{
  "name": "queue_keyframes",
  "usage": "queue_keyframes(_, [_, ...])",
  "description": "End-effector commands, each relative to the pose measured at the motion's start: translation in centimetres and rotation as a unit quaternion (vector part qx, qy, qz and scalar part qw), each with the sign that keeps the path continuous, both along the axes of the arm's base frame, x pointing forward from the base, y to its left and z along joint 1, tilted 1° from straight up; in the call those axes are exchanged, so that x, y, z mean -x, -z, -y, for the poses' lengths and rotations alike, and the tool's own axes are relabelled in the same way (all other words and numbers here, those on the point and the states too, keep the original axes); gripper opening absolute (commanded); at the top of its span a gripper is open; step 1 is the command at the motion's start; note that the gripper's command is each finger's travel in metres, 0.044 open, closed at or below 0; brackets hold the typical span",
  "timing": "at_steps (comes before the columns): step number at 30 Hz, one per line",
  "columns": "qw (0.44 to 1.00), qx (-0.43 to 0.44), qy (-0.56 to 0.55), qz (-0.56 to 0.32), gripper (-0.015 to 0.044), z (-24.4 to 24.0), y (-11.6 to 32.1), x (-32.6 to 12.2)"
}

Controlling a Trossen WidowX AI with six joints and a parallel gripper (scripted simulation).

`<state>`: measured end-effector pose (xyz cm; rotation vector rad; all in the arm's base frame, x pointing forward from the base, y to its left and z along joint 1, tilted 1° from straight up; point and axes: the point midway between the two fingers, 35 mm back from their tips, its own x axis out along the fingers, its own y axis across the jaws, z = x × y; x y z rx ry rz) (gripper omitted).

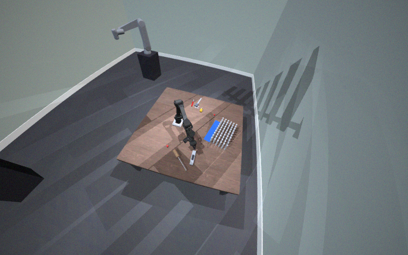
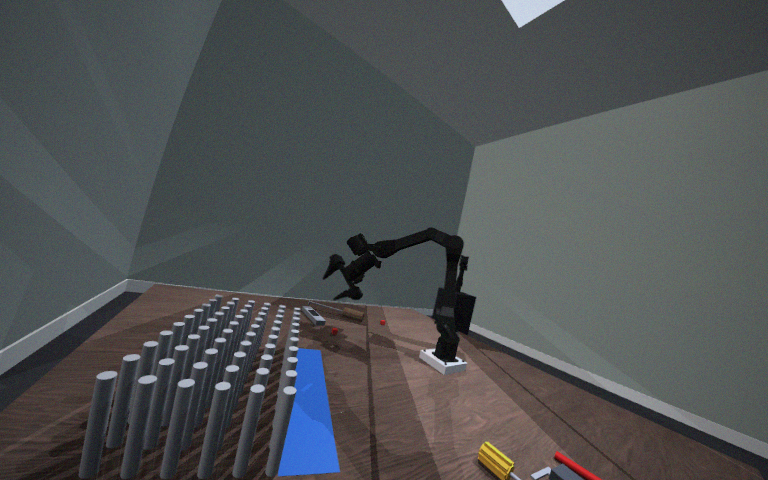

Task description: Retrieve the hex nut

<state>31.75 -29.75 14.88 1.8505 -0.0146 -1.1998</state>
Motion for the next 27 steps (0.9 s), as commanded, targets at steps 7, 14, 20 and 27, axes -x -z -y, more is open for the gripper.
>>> queue_keyframes(7, [0.85, -0.297, 0.398, 0.175, 0.044, 8.1, -0.8, 13.5])
queue_keyframes(14, [0.792, -0.344, 0.459, 0.21, 0.044, 8.8, -1.1, 15.7])
queue_keyframes(20, [0.792, -0.344, 0.459, 0.21, 0.044, 9.0, -0.1, 15.7])
queue_keyframes(27, [0.792, -0.344, 0.459, 0.21, 0.044, 9.9, 4.9, 15.6])
